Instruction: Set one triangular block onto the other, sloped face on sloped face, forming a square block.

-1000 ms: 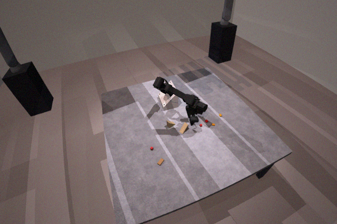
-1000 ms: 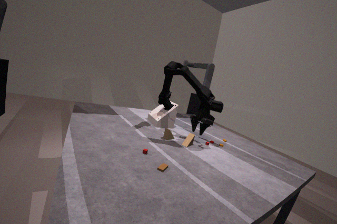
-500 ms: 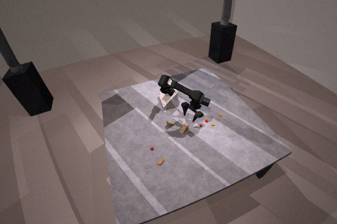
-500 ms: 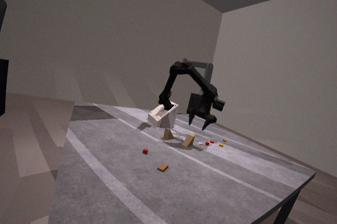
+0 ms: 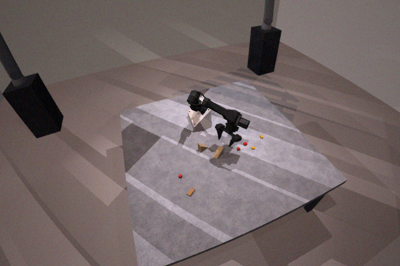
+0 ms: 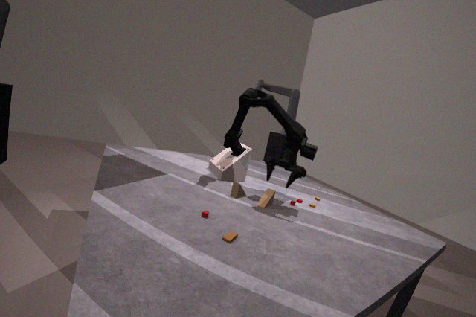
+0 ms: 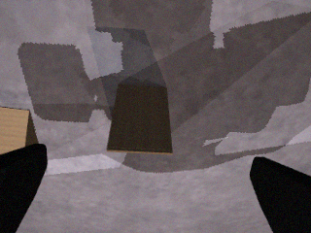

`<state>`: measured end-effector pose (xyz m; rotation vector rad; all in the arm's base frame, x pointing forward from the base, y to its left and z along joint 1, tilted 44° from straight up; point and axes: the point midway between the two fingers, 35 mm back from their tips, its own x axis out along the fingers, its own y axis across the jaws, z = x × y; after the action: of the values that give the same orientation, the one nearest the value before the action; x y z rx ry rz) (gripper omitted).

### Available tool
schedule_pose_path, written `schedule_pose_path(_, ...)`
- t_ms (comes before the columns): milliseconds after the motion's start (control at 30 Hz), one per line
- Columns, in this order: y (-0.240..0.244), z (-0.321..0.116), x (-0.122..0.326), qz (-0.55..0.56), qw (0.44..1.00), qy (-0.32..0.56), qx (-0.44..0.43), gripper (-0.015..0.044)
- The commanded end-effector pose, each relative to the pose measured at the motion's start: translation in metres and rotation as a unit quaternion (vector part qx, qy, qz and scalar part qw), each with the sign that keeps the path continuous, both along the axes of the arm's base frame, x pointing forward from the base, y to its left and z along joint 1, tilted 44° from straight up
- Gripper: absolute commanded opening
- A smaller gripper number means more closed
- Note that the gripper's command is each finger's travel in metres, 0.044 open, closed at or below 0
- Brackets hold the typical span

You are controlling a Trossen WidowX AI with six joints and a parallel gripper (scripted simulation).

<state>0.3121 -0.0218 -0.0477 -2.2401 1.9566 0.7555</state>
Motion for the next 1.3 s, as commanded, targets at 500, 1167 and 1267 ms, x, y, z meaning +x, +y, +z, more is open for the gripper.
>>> schedule_pose_path(500,-0.029,-0.014,0.002,0.002,1.0,0.003,0.002,0.044)
schedule_pose_path(1167,-0.061,-0.023,0.005,0.003,1.0,0.004,-0.002,0.044)
schedule_pose_path(1267,-0.066,-0.023,0.005,0.003,1.0,0.004,-0.004,0.044)
